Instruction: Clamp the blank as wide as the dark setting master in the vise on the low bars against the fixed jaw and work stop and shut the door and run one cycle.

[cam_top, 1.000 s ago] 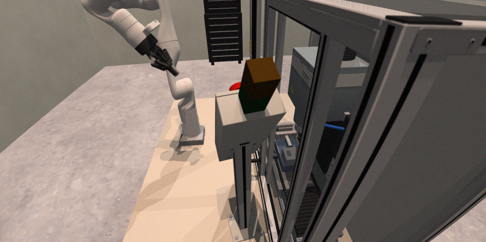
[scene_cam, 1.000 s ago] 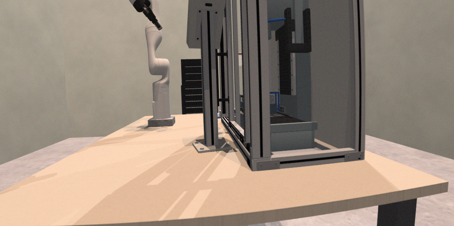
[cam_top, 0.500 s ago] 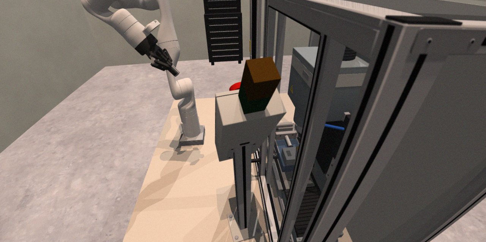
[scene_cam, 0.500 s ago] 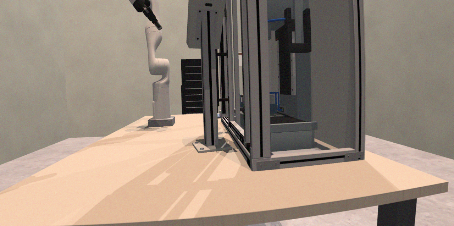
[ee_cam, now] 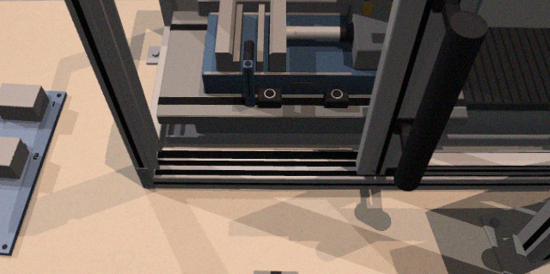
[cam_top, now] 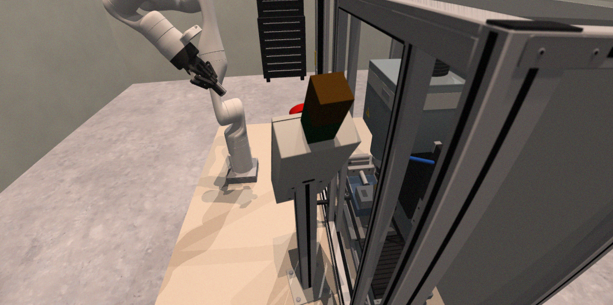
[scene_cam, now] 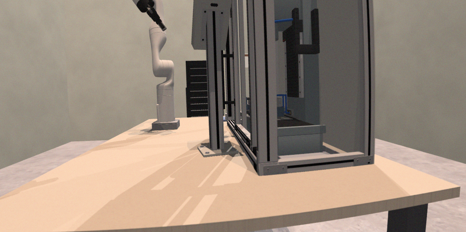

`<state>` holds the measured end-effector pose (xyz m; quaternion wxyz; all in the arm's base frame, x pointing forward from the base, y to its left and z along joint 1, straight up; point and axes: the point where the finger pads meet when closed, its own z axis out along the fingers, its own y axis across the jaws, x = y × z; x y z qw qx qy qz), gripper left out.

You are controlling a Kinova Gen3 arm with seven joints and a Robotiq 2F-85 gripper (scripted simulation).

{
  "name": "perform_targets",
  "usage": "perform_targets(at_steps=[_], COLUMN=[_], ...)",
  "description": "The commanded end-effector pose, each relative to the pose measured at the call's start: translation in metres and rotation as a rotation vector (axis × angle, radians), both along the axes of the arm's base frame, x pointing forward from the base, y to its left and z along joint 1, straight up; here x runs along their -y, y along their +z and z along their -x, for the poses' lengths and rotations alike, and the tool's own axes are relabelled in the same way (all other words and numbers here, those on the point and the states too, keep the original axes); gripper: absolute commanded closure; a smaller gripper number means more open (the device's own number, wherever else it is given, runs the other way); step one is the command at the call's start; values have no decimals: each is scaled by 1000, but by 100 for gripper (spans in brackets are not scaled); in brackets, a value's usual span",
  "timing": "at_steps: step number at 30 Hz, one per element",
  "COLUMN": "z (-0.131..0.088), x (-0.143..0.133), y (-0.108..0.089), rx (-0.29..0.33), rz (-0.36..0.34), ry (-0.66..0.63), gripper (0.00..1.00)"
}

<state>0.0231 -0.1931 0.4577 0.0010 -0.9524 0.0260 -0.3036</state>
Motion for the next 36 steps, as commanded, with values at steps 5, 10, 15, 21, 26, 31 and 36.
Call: perform_targets(at_steps=[5,10,15,21,26,31,36], z=[-1,-1,-1,-29,-29,-29,-53], x=[2,2,2,-39,-39,-39,-72], y=[0,0,0,-12,-12,-12,-22], rx=[5,5,5,-230,-230,-230,-411], rz=[4,4,4,-4,-4,-4,-12], ry=[-9,-9,-9,6,6,6,21], gripper=[90,90,90,90,90,90,90])
